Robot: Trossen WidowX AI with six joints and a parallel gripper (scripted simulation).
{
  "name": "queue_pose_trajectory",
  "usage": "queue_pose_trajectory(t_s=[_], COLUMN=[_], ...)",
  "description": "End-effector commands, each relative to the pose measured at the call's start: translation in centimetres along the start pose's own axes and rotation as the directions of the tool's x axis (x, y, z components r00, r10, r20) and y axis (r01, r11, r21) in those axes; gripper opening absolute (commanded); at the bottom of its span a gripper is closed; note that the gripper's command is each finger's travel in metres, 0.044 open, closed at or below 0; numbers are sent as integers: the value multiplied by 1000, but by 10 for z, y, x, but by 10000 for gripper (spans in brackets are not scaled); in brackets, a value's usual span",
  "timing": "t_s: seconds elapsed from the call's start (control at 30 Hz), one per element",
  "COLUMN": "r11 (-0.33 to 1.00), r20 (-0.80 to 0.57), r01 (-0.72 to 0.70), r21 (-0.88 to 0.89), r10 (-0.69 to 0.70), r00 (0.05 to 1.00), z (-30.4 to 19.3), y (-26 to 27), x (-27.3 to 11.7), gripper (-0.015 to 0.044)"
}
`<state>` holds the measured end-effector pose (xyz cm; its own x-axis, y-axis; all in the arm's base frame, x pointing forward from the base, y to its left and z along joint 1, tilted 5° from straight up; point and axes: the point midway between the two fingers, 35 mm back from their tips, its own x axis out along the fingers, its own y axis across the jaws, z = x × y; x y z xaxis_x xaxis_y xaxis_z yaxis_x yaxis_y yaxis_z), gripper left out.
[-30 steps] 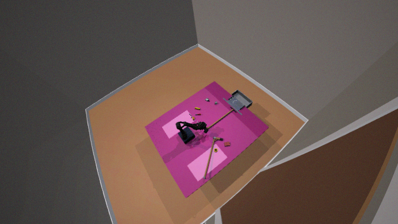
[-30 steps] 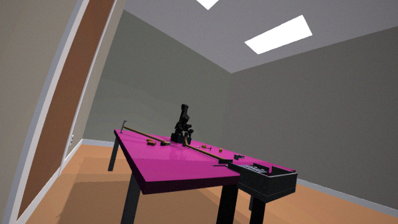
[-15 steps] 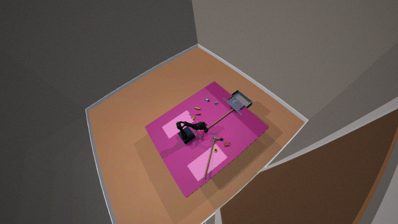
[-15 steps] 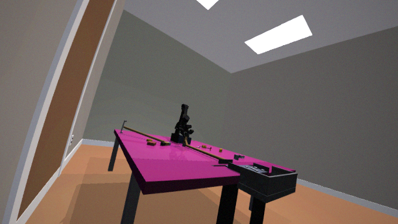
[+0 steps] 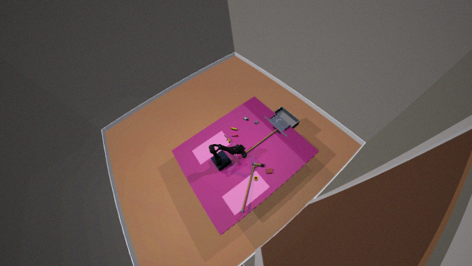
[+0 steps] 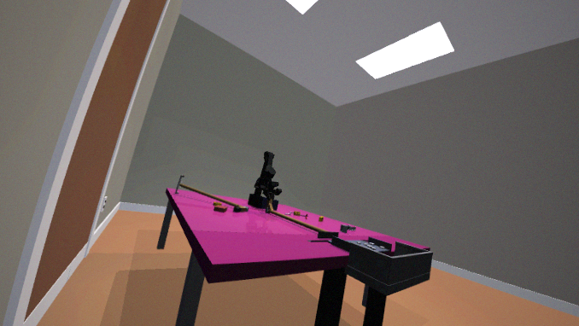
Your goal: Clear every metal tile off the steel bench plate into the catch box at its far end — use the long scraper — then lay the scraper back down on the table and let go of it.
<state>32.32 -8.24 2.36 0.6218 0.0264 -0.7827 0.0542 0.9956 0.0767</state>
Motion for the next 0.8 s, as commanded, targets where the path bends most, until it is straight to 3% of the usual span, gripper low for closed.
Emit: queue_pose_trajectory(t_s=[0.0,0.77], r11=[1000,1000], r20=[1,-8], r01=[-1,-3], r21=[-1,-1], r10=[1,3], r00=[1000,1000], z=[1,1], y=[1,30], x=[-1,0], gripper=[0,0])
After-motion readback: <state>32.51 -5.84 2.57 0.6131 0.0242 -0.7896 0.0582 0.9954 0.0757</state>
